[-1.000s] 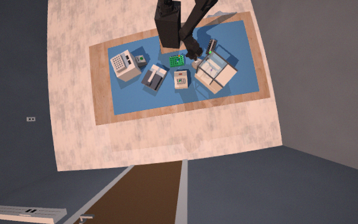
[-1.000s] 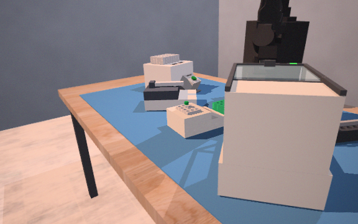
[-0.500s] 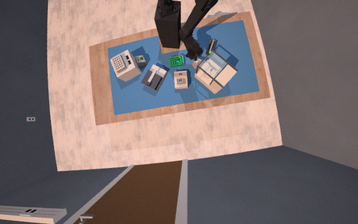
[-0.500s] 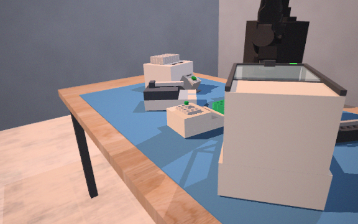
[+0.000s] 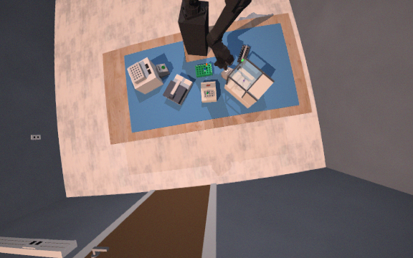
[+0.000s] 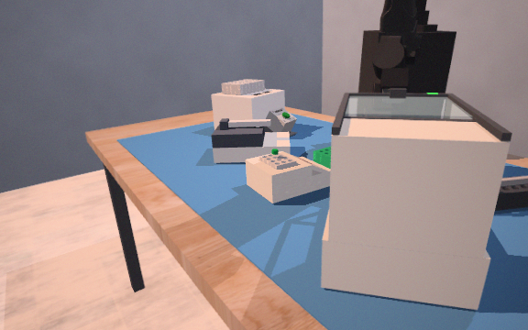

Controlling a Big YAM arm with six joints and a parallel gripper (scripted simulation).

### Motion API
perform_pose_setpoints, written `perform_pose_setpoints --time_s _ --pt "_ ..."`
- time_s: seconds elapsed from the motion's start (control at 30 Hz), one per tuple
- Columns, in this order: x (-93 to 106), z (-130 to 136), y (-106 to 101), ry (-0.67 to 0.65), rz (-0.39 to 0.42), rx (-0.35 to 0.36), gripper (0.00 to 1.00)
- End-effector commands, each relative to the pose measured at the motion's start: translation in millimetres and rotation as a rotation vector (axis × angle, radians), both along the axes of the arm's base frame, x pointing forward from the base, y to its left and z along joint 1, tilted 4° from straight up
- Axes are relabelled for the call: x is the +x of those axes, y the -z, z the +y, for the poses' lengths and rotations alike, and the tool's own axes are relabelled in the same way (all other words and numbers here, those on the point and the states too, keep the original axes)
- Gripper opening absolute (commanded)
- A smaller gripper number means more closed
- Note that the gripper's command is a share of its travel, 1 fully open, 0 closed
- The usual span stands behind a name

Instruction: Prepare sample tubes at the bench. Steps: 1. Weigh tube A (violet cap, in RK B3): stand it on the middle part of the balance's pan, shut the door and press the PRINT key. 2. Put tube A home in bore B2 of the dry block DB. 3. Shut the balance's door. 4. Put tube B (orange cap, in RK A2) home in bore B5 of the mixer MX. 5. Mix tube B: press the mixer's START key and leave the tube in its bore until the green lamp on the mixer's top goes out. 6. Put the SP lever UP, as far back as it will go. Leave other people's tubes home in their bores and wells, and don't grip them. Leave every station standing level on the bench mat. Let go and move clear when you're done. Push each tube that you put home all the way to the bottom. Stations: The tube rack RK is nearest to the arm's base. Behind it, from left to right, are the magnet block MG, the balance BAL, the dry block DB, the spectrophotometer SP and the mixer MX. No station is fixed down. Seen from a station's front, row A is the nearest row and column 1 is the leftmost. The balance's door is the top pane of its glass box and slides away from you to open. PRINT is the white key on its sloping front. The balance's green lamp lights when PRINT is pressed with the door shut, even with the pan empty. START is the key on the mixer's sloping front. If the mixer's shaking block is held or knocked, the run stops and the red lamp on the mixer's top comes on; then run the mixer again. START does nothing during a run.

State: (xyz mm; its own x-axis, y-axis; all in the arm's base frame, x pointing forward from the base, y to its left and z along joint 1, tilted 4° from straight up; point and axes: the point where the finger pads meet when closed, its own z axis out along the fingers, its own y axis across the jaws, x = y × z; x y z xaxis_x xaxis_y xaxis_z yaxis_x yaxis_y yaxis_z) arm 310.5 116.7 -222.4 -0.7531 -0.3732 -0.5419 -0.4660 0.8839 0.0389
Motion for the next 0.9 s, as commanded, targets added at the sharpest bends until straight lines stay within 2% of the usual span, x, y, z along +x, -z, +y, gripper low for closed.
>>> perform_pose_setpoints --time_s 0.0,0.87 --pt "5.1 7.0 10.8 -0.004 -0.002 0.004 0.0" --pt "3.4 6.2 8.0 -0.009 -0.002 0.002 0.0"
